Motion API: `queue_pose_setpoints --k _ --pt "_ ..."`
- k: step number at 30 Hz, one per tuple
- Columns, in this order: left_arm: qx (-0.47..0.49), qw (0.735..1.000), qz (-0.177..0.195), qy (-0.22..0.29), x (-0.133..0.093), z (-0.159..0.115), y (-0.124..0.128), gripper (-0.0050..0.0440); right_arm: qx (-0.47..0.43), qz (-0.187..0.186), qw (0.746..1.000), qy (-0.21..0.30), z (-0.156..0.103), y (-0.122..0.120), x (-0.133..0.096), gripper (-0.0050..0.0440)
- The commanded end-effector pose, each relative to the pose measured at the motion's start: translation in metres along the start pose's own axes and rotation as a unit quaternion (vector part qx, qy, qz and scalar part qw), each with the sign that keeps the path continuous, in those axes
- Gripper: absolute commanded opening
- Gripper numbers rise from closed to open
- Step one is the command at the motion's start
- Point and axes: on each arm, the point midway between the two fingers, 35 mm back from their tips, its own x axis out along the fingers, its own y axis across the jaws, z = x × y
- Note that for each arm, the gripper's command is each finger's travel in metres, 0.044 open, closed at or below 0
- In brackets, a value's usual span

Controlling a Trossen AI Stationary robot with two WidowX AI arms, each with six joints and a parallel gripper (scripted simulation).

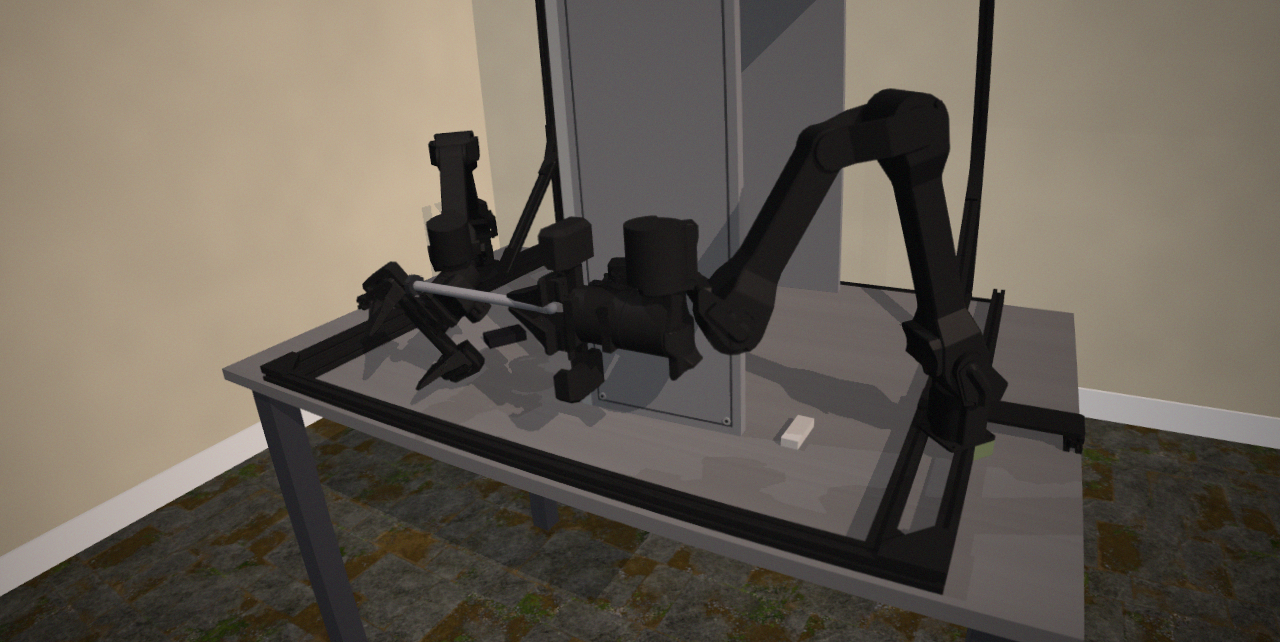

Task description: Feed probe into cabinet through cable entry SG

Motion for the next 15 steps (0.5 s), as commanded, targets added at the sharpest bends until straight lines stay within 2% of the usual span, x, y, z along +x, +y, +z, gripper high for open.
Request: queue_pose_setpoints --k 1,13,15 --pt "0.000 1.000 -0.001 0.001 0.000 -0.001 -0.001 0.0000 0.034 0.011 0.999 -0.013 0.001 -0.004 0.003 0.0440" --pt "0.000 1.000 -0.001 0.001 0.000 -0.001 -0.001 0.0000 0.180 0.077 0.979 -0.059 0.001 -0.006 0.014 0.0440" --pt "0.000 1.000 -0.001 0.001 0.000 -0.001 -0.001 0.0000 0.180 0.077 0.979 -0.059 0.001 -0.006 0.014 0.0440"
